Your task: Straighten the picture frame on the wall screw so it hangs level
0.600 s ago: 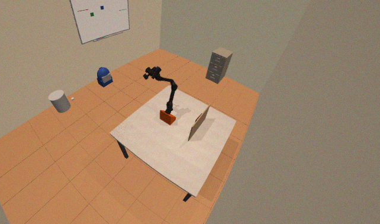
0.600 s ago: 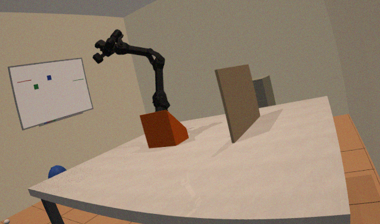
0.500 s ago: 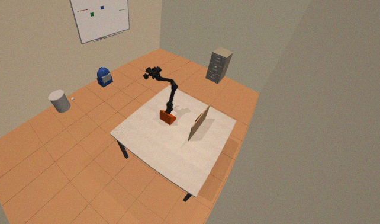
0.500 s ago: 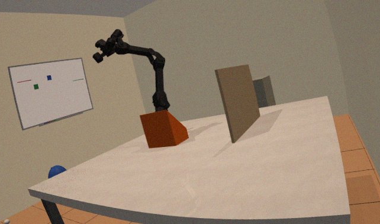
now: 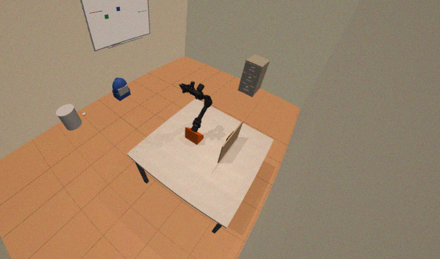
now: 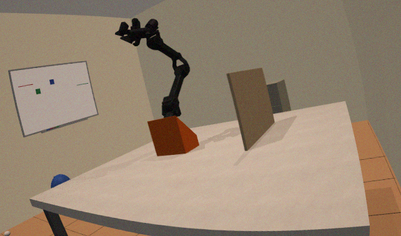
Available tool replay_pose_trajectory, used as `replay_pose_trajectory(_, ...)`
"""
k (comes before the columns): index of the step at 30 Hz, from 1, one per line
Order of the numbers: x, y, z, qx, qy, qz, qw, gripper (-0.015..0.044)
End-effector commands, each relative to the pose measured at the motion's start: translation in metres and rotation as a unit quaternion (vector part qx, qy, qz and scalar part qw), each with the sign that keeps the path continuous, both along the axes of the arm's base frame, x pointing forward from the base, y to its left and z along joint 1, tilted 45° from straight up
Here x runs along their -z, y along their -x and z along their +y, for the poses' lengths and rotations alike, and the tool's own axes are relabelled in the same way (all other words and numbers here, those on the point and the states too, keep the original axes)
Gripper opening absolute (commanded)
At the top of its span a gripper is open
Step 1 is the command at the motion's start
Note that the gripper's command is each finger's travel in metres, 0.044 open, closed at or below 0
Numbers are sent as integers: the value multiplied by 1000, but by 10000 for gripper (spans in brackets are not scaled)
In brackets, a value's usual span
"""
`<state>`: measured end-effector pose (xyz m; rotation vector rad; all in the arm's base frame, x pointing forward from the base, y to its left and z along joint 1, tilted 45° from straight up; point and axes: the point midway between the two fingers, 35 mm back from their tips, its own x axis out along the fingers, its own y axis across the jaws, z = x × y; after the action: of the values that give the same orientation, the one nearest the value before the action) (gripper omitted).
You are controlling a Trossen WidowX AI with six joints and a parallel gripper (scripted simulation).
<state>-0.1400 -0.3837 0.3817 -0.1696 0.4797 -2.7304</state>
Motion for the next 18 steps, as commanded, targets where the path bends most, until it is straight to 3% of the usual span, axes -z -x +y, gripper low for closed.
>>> replay_pose_trajectory(1, 8, -74, -4, -149, 105, -60, 981, 260)
replay_pose_trajectory(9, 21, -191, 20, -365, 238, -221, 873, 260)
replay_pose_trajectory(18, 46, -299, 89, -526, 283, -455, 661, 260)
